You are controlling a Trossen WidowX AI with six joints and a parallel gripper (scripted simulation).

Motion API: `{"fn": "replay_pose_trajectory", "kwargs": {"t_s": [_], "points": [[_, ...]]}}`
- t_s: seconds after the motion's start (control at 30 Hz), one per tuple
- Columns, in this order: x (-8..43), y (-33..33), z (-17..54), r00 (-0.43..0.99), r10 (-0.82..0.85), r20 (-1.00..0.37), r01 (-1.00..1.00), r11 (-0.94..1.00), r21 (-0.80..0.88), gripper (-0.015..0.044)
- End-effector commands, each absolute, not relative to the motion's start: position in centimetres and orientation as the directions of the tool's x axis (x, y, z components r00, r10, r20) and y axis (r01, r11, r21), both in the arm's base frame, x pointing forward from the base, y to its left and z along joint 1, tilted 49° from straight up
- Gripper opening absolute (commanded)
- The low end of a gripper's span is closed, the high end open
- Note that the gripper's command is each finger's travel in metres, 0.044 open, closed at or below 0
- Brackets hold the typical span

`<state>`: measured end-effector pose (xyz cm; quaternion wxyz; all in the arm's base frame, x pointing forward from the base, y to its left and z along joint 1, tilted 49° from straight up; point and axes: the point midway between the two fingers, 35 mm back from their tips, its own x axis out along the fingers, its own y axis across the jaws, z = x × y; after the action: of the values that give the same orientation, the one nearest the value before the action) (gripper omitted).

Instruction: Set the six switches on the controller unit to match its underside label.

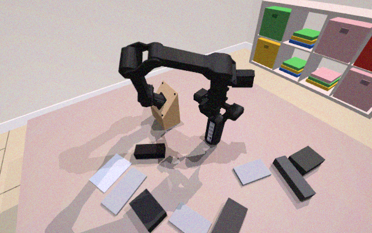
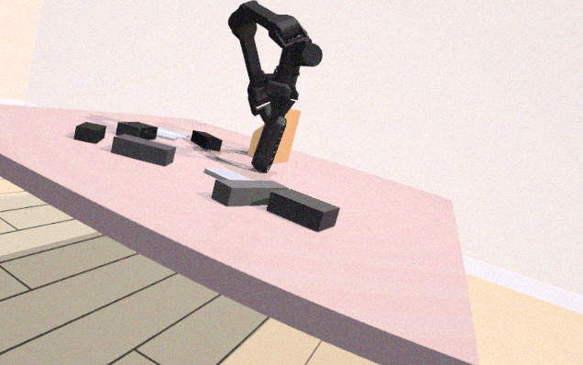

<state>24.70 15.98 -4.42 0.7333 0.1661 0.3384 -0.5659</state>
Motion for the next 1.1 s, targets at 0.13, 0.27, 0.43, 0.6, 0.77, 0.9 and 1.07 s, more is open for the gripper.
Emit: {"fn": "replay_pose_trajectory", "kwargs": {"t_s": [0.13,0.27,0.43,0.6,0.77,0.9,1.07], "points": [[25.0,14.8,-3.7,0.131,-0.730,-0.671,0.940,0.305,-0.149,0.0337],[25.2,14.5,-3.3,0.131,-0.730,-0.671,0.940,0.305,-0.149,0.0337],[25.3,14.2,-3.0,0.131,-0.730,-0.671,0.940,0.305,-0.149,0.0337],[25.5,13.9,-2.7,0.131,-0.730,-0.671,0.940,0.305,-0.149,0.0337],[25.6,13.6,-2.4,0.131,-0.730,-0.670,0.940,0.305,-0.149,0.0337],[25.7,13.4,-2.2,0.131,-0.731,-0.670,0.940,0.305,-0.149,0.0337],[25.8,13.1,-1.9,0.131,-0.731,-0.670,0.940,0.305,-0.149,0.0337]]}}
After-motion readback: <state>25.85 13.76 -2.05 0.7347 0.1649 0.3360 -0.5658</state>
